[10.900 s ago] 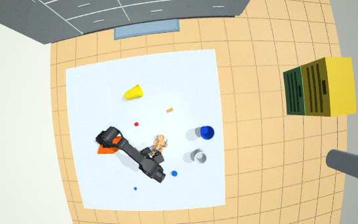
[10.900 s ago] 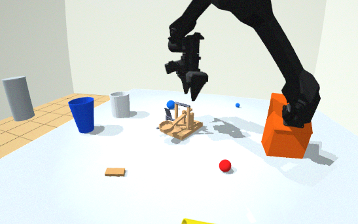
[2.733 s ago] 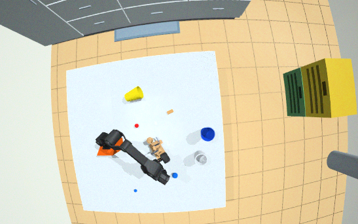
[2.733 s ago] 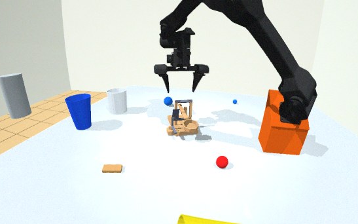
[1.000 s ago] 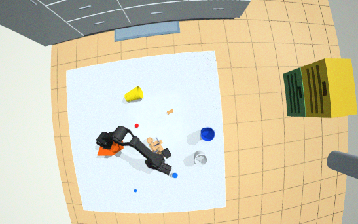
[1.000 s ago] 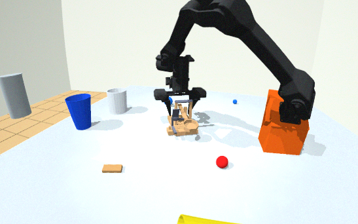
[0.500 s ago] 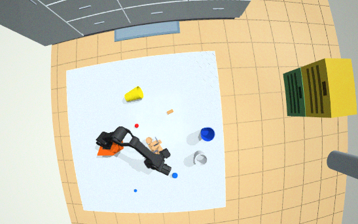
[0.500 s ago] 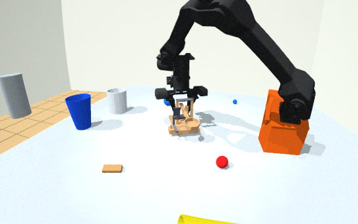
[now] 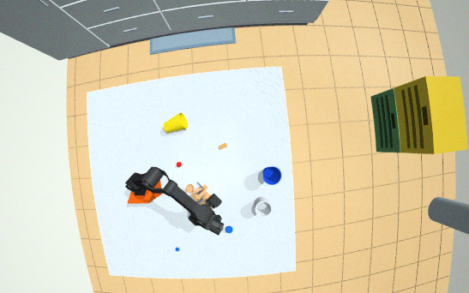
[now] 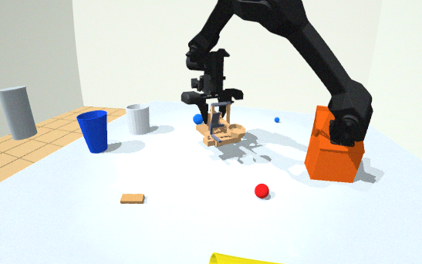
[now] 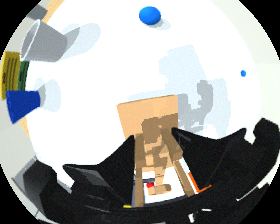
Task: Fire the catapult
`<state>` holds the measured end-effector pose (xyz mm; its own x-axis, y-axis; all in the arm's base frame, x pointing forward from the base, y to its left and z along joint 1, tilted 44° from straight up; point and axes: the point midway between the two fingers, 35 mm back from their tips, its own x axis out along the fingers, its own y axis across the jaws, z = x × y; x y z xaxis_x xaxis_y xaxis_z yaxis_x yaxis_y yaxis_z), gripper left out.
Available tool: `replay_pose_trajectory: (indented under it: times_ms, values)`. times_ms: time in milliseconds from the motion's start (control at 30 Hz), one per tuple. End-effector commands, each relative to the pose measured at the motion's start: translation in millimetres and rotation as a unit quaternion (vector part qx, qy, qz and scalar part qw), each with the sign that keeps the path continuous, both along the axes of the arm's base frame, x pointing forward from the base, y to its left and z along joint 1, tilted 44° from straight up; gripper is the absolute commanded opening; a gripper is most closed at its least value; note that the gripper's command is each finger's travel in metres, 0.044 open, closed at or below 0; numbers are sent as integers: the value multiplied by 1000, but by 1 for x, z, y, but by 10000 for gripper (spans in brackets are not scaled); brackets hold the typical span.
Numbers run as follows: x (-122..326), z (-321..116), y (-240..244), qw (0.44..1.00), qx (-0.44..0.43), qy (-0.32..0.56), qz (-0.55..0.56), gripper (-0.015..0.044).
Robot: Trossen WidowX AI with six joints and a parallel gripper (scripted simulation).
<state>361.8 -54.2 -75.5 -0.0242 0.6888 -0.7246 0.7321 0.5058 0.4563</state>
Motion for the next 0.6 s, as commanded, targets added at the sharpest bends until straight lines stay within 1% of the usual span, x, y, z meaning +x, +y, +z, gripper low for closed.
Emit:
replay_pose_trajectory:
  times_ms: [0, 233, 467, 567]
  values:
    - [2, 2, -3, 998, 0, -46, 43, 0]
    - [6, 3, 0, 984, 3, -126, 127, 0]
    - [13, 8, 7, 956, 7, -205, 209, 0]
    - [16, 12, 11, 949, 7, -221, 226, 0]
